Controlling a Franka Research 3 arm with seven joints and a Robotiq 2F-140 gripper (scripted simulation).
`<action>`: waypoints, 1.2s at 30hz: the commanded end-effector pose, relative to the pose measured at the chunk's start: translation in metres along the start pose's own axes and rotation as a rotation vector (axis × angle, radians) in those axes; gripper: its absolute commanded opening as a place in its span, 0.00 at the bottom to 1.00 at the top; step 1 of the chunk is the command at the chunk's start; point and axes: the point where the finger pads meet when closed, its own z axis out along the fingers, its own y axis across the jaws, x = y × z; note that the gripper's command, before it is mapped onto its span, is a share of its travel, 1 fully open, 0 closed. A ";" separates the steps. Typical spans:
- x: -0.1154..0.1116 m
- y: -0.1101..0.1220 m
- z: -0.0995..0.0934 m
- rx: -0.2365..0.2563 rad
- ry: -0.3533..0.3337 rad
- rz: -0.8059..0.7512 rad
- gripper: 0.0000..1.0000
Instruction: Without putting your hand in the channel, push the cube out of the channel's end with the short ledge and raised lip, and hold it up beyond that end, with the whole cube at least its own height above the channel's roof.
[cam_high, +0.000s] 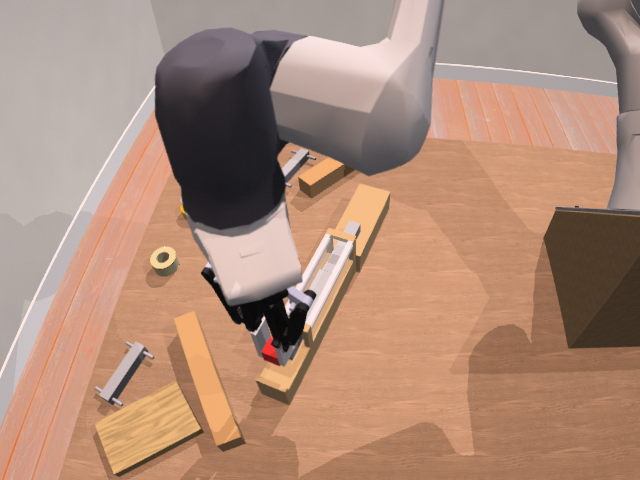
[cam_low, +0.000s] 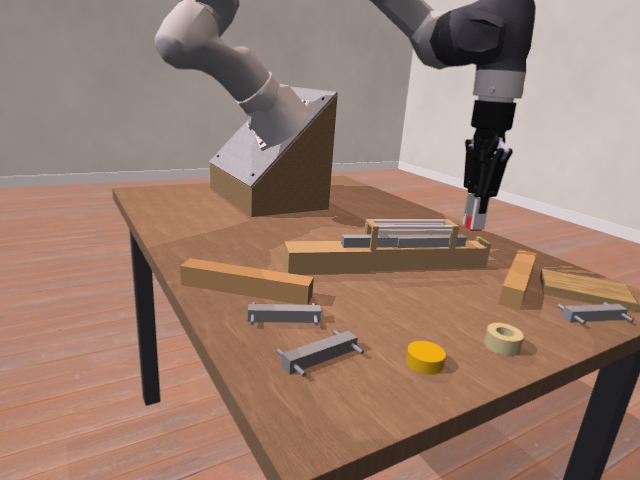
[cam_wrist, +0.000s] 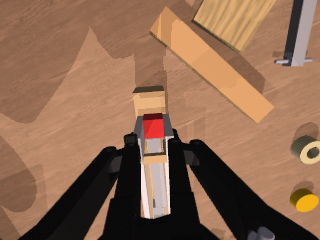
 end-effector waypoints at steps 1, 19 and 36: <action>-0.002 -0.002 -0.026 0.004 -0.009 -0.005 0.00; -0.002 -0.002 -0.045 0.004 -0.009 -0.005 0.00; -0.002 -0.002 -0.045 0.004 -0.009 -0.005 0.00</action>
